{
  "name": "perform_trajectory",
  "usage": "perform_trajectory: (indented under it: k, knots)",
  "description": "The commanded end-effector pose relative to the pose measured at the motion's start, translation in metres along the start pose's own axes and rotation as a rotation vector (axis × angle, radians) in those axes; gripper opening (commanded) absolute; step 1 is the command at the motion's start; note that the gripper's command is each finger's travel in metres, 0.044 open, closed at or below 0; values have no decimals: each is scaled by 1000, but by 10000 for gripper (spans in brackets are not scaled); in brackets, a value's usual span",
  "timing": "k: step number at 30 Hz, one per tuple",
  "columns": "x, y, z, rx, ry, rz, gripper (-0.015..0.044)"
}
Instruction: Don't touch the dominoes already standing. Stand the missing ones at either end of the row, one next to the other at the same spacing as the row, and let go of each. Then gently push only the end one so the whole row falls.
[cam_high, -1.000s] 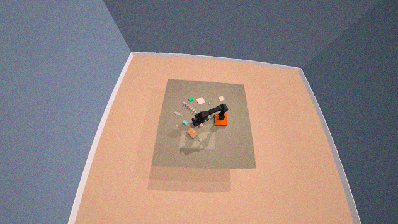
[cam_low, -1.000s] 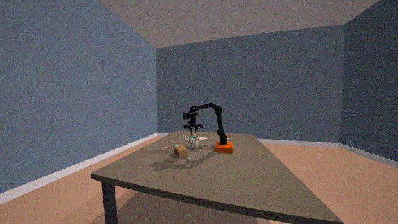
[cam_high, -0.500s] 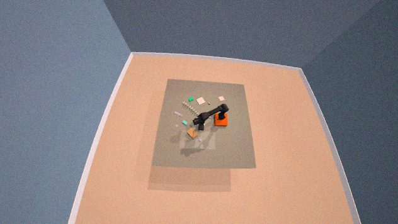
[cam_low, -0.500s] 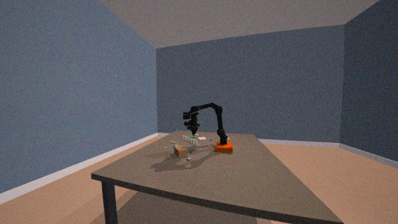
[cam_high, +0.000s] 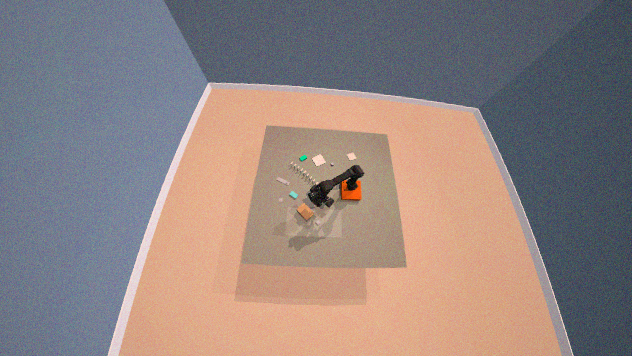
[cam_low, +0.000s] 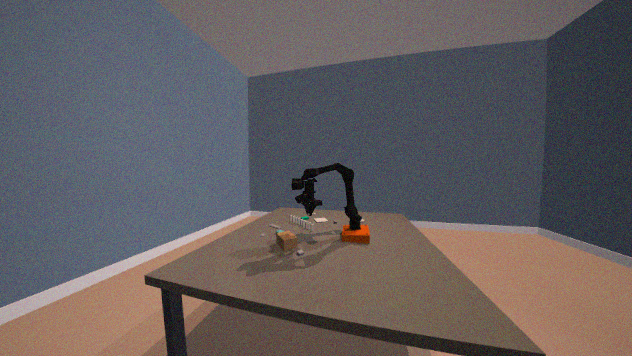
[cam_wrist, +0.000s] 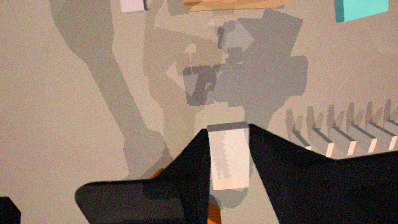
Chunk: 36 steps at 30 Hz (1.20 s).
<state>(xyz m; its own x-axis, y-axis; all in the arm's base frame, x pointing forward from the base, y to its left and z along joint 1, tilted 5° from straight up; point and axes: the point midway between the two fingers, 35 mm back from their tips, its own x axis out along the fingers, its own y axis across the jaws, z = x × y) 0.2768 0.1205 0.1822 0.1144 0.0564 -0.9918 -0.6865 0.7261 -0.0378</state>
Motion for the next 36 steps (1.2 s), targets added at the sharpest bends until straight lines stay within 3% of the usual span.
perform_trajectory:
  k: [1,14,36]
  knots:
    - [2,7,-3,-508,17,-6,107]
    - [5,7,-1,-499,2,0,107]
    - [51,-14,41,-281,-503,166,107]
